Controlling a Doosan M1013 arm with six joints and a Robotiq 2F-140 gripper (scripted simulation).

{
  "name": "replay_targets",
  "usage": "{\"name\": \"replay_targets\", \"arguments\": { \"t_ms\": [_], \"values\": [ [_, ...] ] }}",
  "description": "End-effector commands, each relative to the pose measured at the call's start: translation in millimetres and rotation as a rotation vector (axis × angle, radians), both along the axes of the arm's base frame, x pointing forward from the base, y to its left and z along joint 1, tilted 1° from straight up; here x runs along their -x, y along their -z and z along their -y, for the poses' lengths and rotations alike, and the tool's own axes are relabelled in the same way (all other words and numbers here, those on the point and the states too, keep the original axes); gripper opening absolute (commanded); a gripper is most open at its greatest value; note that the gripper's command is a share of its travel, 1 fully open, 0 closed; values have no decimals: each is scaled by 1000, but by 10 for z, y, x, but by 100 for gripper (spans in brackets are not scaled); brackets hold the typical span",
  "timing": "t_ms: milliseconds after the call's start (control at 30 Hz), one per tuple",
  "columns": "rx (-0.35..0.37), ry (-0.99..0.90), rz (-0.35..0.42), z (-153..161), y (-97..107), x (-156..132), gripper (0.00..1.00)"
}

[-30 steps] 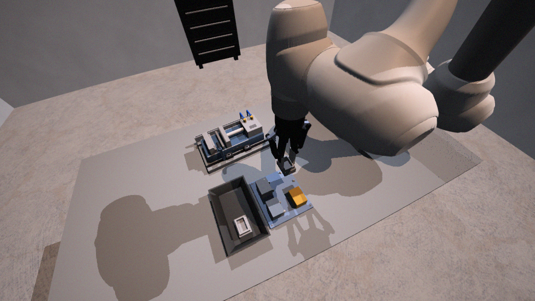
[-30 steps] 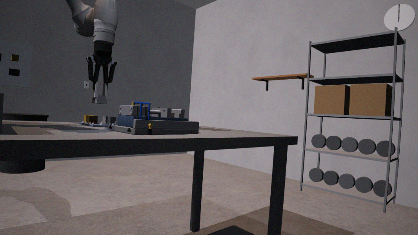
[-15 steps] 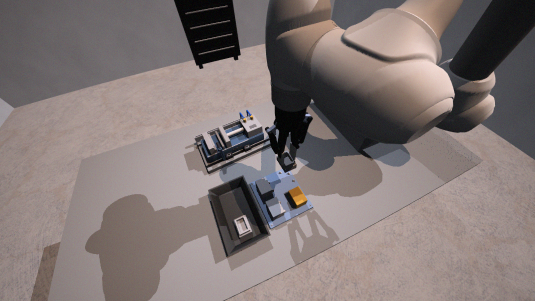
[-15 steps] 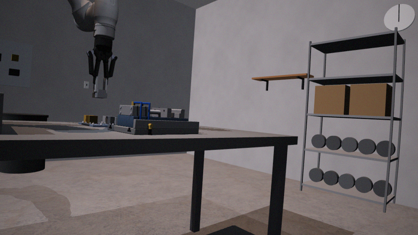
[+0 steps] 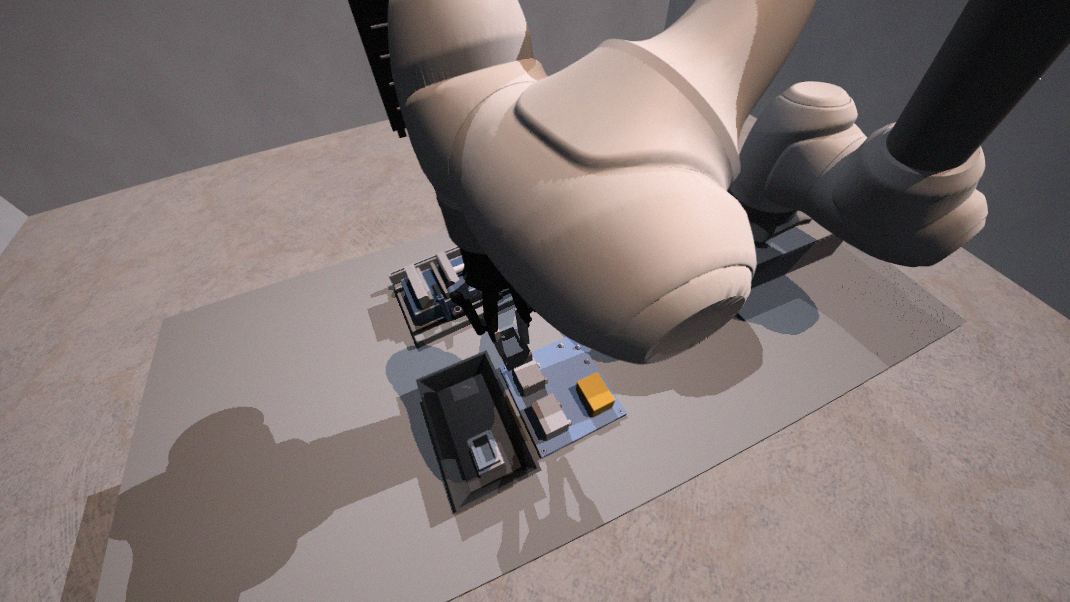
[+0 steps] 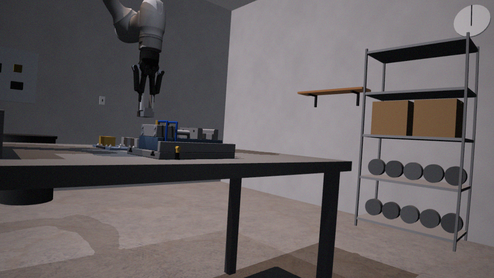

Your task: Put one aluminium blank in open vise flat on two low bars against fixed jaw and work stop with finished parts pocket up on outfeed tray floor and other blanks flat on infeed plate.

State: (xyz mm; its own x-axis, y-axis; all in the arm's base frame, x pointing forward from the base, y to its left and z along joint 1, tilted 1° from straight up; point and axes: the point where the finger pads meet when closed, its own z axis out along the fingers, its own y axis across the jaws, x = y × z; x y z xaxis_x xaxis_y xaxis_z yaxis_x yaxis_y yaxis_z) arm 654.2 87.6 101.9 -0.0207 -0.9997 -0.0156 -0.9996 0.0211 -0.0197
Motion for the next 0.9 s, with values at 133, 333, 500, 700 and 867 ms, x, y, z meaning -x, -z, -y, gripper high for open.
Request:
{"name": "replay_targets", "arguments": {
  "t_ms": [133,333,500,700,867],
  "values": [
    [0,0,0,50,7,-689,0],
    [0,0,0,82,29,-1015,0],
    [0,0,0,82,29,-1015,0],
    [0,0,0,82,29,-1015,0],
    [0,0,0,82,29,-1015,0]
  ]
}}
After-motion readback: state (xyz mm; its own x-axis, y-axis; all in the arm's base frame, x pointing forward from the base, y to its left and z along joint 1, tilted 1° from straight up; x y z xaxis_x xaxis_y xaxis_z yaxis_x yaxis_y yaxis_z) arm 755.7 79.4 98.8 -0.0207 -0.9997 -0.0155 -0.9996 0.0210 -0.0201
